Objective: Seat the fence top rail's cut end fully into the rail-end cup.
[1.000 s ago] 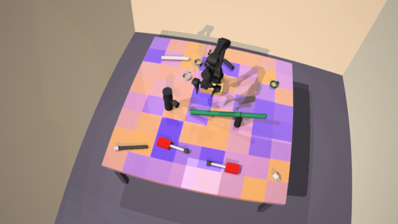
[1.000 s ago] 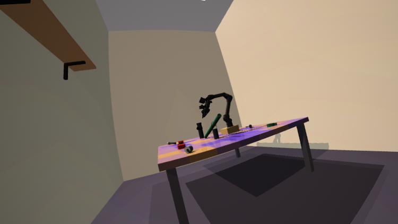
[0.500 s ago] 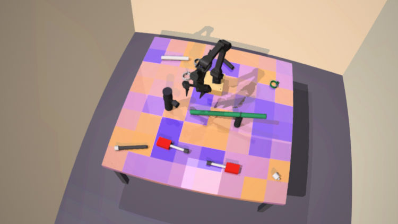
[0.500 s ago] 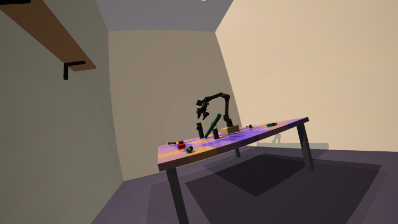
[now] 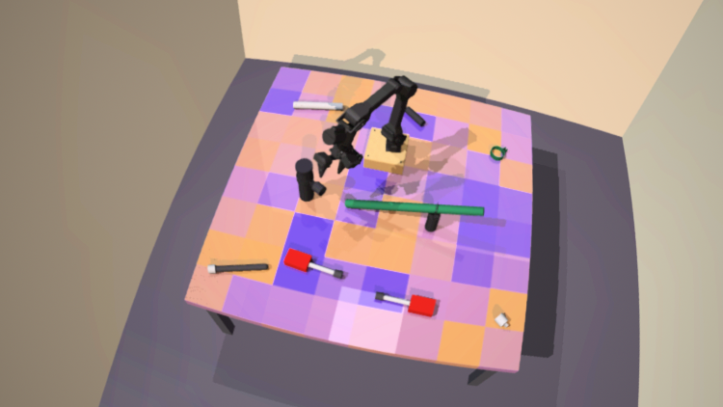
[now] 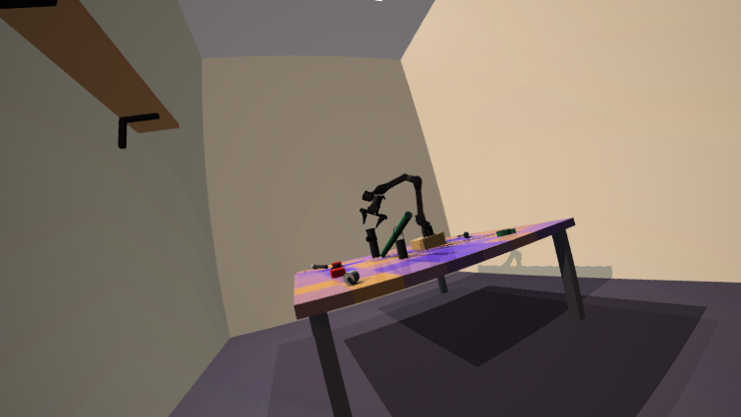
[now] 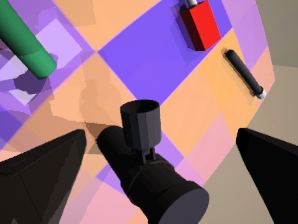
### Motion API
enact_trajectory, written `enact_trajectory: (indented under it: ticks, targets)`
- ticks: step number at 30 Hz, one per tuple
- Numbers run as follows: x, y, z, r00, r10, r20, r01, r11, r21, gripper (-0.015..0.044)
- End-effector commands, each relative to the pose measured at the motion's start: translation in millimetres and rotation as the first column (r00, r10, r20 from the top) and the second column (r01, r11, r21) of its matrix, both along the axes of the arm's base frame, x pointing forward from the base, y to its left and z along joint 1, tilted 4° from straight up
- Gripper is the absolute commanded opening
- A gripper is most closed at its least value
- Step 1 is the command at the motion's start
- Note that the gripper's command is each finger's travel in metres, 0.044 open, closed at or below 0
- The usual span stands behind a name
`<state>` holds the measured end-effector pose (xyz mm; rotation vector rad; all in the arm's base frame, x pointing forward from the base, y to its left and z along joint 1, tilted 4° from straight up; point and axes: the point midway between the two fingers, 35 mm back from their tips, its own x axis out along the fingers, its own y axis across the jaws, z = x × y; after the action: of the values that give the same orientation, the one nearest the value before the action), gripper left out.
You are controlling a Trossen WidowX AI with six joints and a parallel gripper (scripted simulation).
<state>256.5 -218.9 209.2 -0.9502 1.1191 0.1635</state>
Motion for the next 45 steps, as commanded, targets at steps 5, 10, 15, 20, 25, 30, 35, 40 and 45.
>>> enact_trajectory:
  ticks: [5,10,15,20,25,30,35,40,45]
  targets:
    - [-3.3,-17.5,-3.4,0.995,0.084,-0.050,-0.087,0.994,-0.062,0.0440]
    - [-0.8,-19.0,-22.3,0.995,0.084,-0.049,-0.087,0.994,-0.062,0.0440]
    - [1.0,-19.2,-54.9,0.995,0.084,-0.049,-0.087,0.994,-0.062,0.0440]
    - [1.5,-19.6,-55.5,0.995,0.084,-0.049,-0.087,0.994,-0.062,0.0440]
    - [4.7,-22.2,-60.3,0.995,0.084,-0.049,-0.087,0.994,-0.062,0.0440]
    - [8.8,-25.4,-66.6,0.995,0.084,-0.049,-0.087,0.994,-0.062,0.0440]
    - [12.8,-28.5,-73.0,0.995,0.084,-0.049,-0.087,0.994,-0.063,0.0440]
    - [16.7,-31.4,-79.6,0.995,0.084,-0.048,-0.087,0.994,-0.063,0.0440]
    - [20.5,-34.2,-86.3,0.995,0.084,-0.048,-0.087,0.994,-0.063,0.0440]
